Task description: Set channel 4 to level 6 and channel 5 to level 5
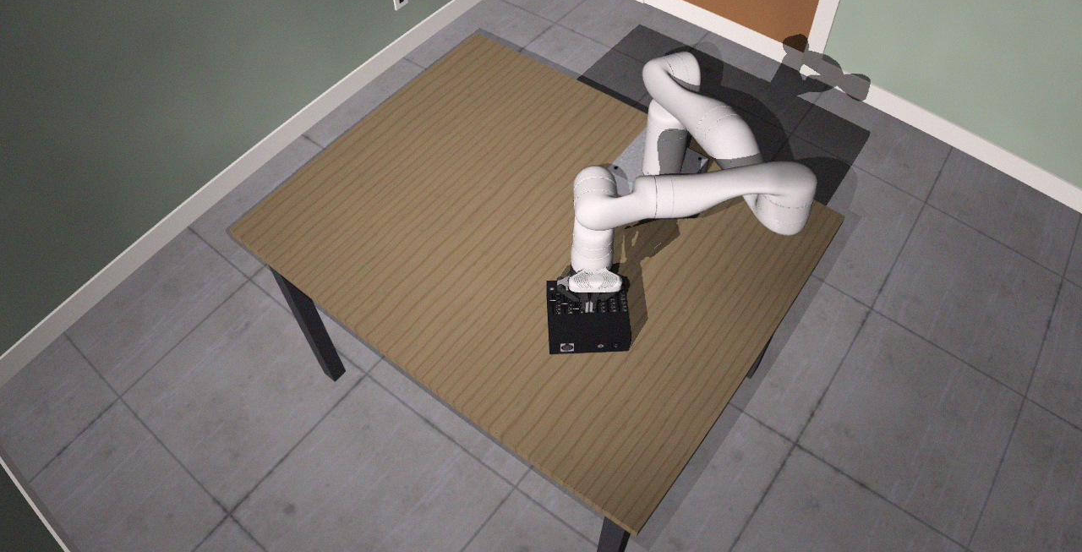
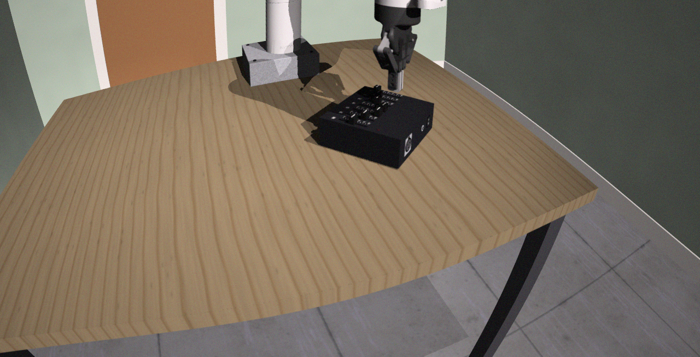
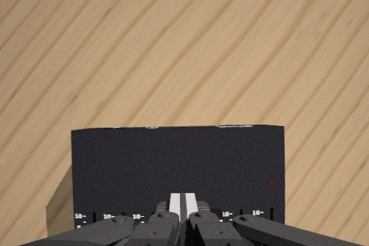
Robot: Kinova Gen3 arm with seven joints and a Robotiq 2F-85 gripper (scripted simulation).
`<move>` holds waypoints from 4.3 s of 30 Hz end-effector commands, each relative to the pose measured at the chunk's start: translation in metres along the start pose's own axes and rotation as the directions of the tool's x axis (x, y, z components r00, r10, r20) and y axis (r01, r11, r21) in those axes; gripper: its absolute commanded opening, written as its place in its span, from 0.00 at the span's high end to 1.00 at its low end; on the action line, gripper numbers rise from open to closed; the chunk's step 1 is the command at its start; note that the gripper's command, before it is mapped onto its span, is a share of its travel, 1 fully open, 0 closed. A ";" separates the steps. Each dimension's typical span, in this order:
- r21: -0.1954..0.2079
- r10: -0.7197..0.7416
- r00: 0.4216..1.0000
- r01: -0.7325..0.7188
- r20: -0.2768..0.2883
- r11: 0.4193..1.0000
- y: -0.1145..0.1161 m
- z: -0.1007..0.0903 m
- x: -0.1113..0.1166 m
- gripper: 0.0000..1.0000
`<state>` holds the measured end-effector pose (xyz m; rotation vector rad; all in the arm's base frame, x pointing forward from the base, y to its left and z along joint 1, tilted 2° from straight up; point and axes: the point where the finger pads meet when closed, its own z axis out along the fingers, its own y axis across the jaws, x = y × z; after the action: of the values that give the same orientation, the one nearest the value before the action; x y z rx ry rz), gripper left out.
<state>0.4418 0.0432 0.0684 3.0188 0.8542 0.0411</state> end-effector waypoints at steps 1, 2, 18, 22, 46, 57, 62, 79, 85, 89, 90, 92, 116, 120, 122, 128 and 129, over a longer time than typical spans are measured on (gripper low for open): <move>-0.003 -0.017 1.000 0.017 -0.002 1.000 0.000 0.001 0.003 1.00; -0.003 -0.017 1.000 0.017 -0.002 1.000 0.000 0.001 0.003 1.00; -0.003 -0.017 1.000 0.017 -0.003 1.000 0.000 0.004 0.003 1.00; -0.003 -0.017 1.000 0.017 -0.003 1.000 0.000 0.006 0.003 1.00; -0.003 -0.017 1.000 0.017 -0.003 1.000 0.000 0.021 0.003 1.00; -0.003 -0.017 1.000 0.017 -0.003 1.000 0.000 0.024 0.003 1.00; -0.003 -0.017 1.000 0.017 -0.003 1.000 0.000 0.025 0.003 1.00; -0.003 -0.017 1.000 0.017 -0.003 1.000 0.000 0.025 0.003 1.00; -0.003 -0.017 1.000 0.017 -0.003 1.000 0.000 0.025 0.003 1.00; -0.003 -0.017 1.000 0.017 -0.003 1.000 0.000 0.025 0.003 1.00; -0.003 -0.017 1.000 0.017 -0.003 1.000 0.000 0.025 0.003 1.00; -0.003 -0.017 1.000 0.017 -0.003 1.000 0.000 0.025 0.003 1.00; -0.003 -0.017 1.000 0.017 -0.003 1.000 0.000 0.025 0.002 1.00; -0.003 -0.017 1.000 0.017 -0.003 1.000 0.000 0.025 0.002 1.00; -0.003 -0.017 1.000 0.017 -0.003 1.000 0.000 0.025 0.002 1.00; -0.003 -0.017 1.000 0.017 -0.003 1.000 0.000 0.025 0.002 1.00; -0.003 -0.017 1.000 0.017 -0.003 1.000 0.000 0.025 0.002 1.00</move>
<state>0.4449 0.0455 0.0450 3.0099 0.8758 0.0426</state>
